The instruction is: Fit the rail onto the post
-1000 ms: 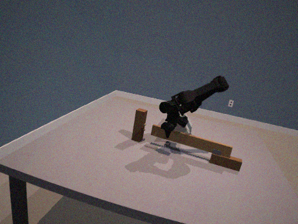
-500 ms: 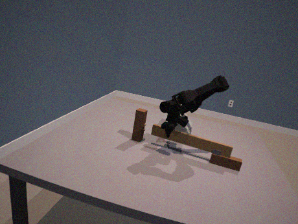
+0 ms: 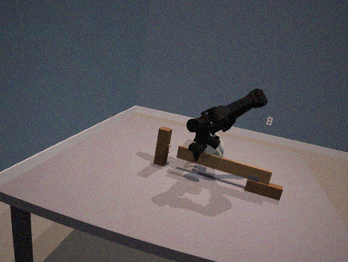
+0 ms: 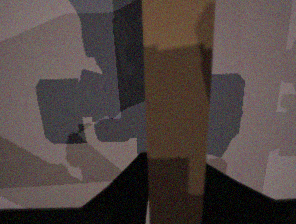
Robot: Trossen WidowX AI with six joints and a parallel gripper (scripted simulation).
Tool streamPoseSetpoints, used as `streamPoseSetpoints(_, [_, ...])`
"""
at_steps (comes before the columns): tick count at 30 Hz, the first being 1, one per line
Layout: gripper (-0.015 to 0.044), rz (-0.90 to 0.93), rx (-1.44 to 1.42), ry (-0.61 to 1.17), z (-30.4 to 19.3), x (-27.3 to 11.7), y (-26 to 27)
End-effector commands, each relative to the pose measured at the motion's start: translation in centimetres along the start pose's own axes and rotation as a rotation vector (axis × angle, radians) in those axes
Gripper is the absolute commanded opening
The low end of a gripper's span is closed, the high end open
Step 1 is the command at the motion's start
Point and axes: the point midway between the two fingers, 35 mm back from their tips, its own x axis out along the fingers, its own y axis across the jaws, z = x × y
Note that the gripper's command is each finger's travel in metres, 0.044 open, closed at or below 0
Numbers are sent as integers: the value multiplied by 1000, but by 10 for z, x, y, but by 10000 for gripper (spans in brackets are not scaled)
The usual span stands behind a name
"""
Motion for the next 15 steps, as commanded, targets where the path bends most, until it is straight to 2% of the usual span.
streamPoseSetpoints(1, [0,-1,4,-5,1,1,0])
streamPoseSetpoints(15, [0,-1,4,-5,-1,1,0])
